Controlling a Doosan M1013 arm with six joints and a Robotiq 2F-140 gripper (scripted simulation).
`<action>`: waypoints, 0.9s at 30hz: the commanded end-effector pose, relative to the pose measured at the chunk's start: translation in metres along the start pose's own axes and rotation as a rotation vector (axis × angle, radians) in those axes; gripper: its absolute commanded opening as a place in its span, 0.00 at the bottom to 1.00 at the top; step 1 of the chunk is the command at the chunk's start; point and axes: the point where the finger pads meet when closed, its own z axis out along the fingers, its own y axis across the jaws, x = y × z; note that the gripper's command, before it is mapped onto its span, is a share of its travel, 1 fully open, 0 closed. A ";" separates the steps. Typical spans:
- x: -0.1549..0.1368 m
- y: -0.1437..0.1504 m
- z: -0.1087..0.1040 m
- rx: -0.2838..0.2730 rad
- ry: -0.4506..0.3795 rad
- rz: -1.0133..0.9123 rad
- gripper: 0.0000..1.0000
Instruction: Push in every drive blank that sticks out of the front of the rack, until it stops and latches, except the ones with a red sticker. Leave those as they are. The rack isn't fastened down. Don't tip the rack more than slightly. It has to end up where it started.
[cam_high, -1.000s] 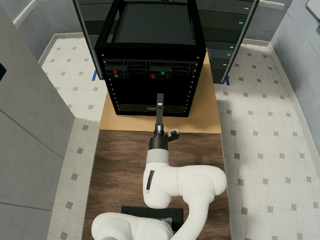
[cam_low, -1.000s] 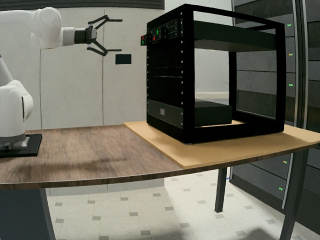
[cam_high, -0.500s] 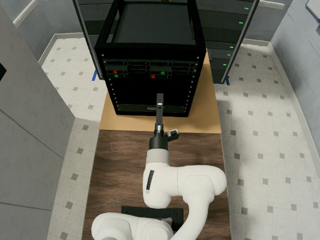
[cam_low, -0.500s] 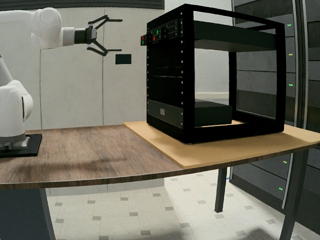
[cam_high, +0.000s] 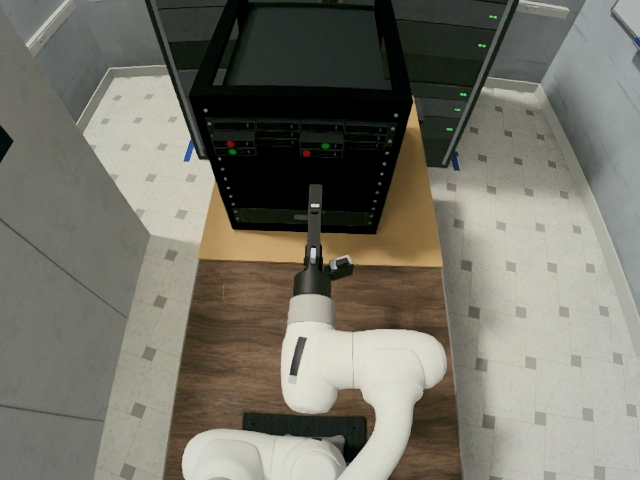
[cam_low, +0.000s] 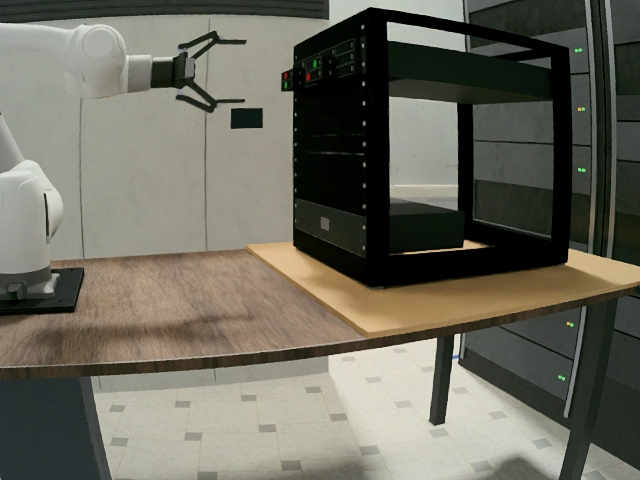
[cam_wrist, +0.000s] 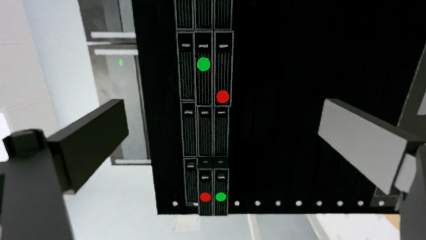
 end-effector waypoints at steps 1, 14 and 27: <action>-0.005 -0.001 0.003 0.002 0.003 0.000 1.00; -0.033 -0.001 0.019 0.002 0.003 0.000 1.00; -0.086 0.000 0.050 0.002 0.003 0.000 1.00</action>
